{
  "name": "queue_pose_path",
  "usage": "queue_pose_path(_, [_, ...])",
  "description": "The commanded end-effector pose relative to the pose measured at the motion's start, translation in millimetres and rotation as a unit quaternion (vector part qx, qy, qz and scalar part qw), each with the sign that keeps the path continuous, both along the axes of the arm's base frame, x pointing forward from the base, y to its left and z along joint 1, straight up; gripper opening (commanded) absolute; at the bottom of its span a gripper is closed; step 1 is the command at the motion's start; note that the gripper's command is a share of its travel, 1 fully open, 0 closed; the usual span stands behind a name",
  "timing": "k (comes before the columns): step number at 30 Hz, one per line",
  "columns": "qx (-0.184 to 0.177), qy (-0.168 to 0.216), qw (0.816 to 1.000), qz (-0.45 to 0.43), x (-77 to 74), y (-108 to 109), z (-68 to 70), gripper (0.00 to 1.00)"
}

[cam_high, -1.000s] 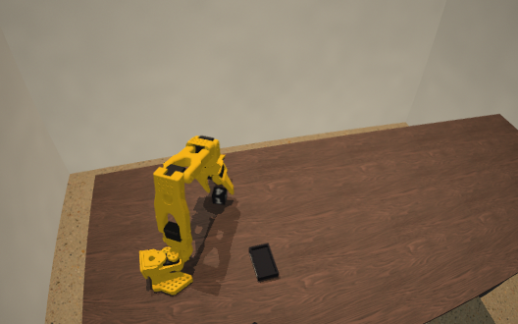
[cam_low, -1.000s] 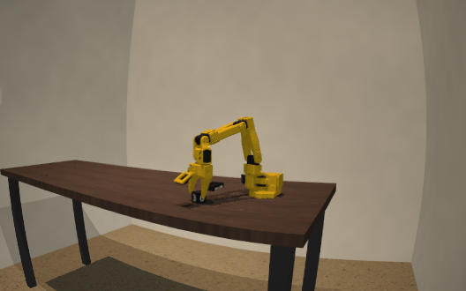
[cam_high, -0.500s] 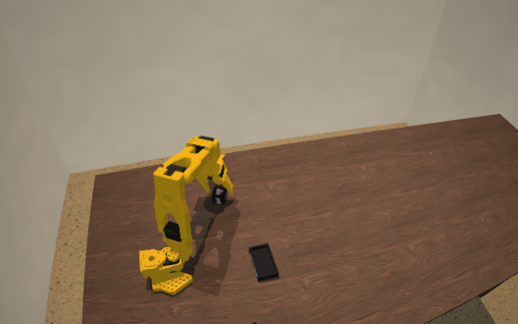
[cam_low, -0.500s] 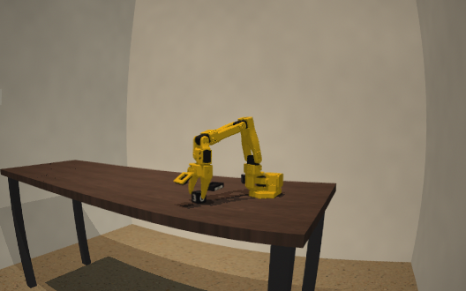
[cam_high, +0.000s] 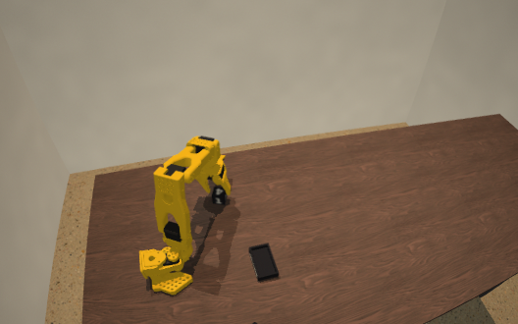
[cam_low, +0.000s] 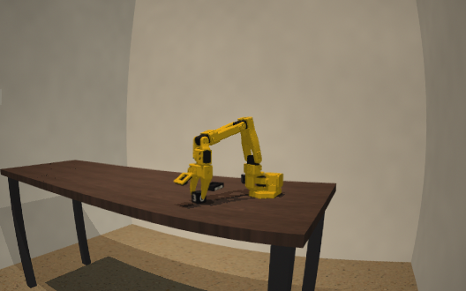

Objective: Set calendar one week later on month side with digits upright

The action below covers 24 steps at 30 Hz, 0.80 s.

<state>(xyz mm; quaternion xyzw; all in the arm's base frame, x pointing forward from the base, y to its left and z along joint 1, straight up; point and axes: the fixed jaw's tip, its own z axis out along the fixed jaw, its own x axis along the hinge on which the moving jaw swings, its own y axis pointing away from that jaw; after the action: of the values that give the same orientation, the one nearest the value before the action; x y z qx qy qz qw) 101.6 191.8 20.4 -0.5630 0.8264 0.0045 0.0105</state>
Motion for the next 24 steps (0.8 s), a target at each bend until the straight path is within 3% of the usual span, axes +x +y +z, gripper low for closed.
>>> queue_pose_path(1, [0.011,-0.006,1.0,0.0,4.3,1.6,3.1,0.26])
queue_pose_path(24, [0.01,-0.006,1.0,0.0,9.0,-0.3,3.1,0.17])
